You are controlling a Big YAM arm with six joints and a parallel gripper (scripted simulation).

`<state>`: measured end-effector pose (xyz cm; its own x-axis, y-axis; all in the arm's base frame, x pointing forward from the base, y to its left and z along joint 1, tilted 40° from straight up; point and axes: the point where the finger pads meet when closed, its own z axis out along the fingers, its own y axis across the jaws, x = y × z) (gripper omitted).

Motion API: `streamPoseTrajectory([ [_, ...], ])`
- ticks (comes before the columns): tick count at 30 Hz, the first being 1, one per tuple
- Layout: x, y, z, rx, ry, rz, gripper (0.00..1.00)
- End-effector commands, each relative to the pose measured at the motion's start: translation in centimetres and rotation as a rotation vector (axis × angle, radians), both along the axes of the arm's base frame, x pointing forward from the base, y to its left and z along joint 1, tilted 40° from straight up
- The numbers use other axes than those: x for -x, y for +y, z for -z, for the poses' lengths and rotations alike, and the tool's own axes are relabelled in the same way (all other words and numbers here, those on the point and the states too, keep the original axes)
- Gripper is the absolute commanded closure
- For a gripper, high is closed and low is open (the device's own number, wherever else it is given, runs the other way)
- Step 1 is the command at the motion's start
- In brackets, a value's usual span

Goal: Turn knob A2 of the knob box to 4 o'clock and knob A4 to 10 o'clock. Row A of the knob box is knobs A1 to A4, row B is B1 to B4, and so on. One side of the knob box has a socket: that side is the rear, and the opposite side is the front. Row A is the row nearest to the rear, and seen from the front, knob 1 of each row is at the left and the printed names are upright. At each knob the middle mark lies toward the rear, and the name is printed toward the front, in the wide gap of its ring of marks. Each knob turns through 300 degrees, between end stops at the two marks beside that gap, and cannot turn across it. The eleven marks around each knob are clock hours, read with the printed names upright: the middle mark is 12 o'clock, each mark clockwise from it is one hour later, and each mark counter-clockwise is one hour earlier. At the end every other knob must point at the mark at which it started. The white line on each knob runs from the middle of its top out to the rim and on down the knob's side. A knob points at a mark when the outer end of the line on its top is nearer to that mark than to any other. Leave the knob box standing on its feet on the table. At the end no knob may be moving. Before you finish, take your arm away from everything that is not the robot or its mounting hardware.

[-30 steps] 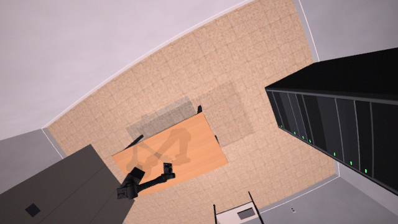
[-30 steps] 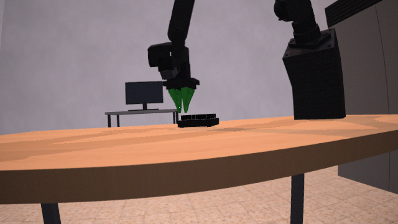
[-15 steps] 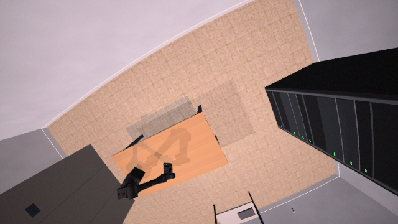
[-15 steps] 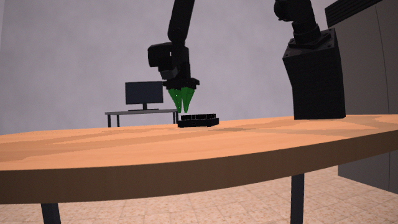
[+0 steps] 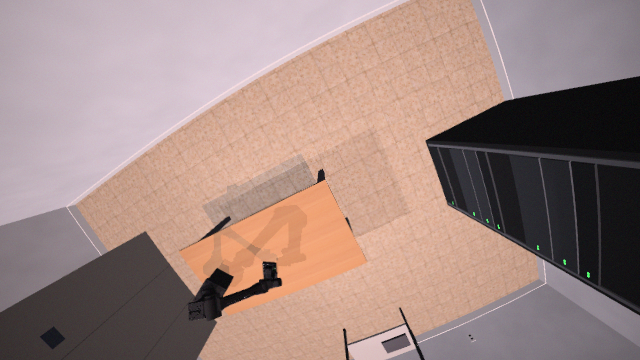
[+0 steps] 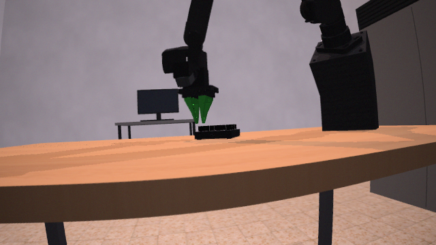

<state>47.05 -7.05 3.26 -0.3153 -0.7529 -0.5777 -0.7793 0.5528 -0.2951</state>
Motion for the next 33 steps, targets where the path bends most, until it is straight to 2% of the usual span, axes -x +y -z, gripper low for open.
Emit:
streamPoseTrajectory([
  [1, -1.00, 0.03, -0.26, 0.002, -0.013, 0.000, 0.81],
  [33, -0.95, -0.30, -0.23, 0.004, -0.016, 0.003, 0.81],
])
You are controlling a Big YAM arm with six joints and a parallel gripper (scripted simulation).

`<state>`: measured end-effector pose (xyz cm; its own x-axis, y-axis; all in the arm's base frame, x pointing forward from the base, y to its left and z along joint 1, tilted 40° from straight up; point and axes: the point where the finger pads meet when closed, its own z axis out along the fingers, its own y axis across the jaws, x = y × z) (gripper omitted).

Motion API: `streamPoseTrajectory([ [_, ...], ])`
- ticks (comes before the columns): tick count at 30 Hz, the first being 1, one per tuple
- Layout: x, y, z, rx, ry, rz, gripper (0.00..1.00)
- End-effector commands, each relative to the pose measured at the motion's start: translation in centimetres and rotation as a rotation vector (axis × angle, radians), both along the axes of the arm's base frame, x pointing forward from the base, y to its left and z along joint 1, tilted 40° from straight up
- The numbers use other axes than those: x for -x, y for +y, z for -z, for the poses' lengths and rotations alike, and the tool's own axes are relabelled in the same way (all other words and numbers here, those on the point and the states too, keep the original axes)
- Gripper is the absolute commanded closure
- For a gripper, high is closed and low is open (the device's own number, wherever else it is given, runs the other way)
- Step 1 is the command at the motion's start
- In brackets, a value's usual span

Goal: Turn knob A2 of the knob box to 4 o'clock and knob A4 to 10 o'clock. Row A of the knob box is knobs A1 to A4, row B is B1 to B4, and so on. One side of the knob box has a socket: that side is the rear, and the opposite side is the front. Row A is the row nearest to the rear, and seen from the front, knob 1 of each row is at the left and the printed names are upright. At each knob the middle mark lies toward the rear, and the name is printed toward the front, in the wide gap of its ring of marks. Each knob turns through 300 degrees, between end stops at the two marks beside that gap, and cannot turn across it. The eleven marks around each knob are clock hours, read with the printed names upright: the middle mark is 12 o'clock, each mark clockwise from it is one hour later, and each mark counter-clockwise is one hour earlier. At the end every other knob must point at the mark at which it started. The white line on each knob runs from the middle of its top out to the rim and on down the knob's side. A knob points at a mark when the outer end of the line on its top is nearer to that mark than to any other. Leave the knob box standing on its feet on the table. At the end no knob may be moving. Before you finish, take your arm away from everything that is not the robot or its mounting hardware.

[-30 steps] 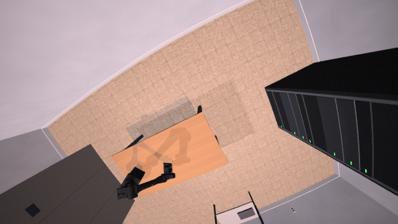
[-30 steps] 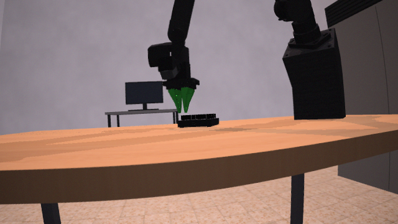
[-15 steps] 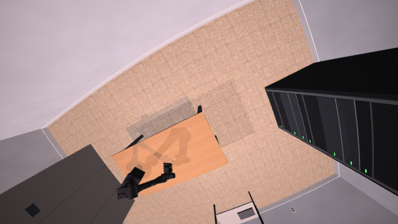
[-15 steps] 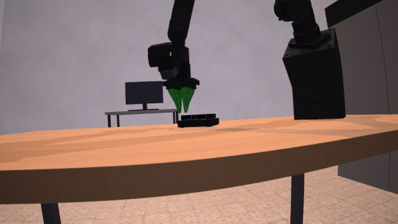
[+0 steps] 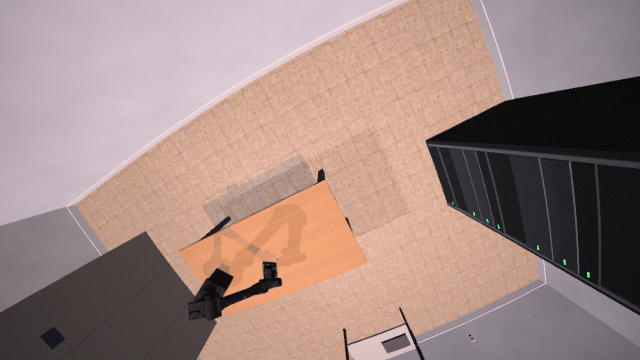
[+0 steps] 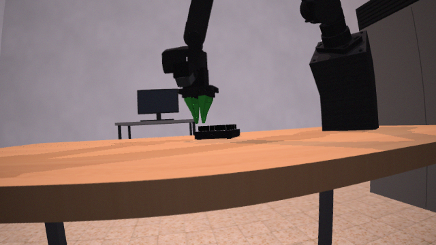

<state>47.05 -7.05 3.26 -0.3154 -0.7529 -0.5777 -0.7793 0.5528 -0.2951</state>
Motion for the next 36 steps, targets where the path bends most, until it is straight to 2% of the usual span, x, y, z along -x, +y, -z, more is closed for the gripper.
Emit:
streamPoseTrajectory([
  [1, -0.91, -0.53, -0.21, 0.005, -0.017, 0.005, 0.81],
  [7, -0.62, -1.50, -0.01, 0.009, -0.021, 0.012, 0.81],
  [10, -0.67, -0.86, 0.05, 0.007, -0.018, 0.000, 0.81],
  [36, -0.66, -0.86, 0.06, 0.007, -0.017, 0.000, 0.81],
])
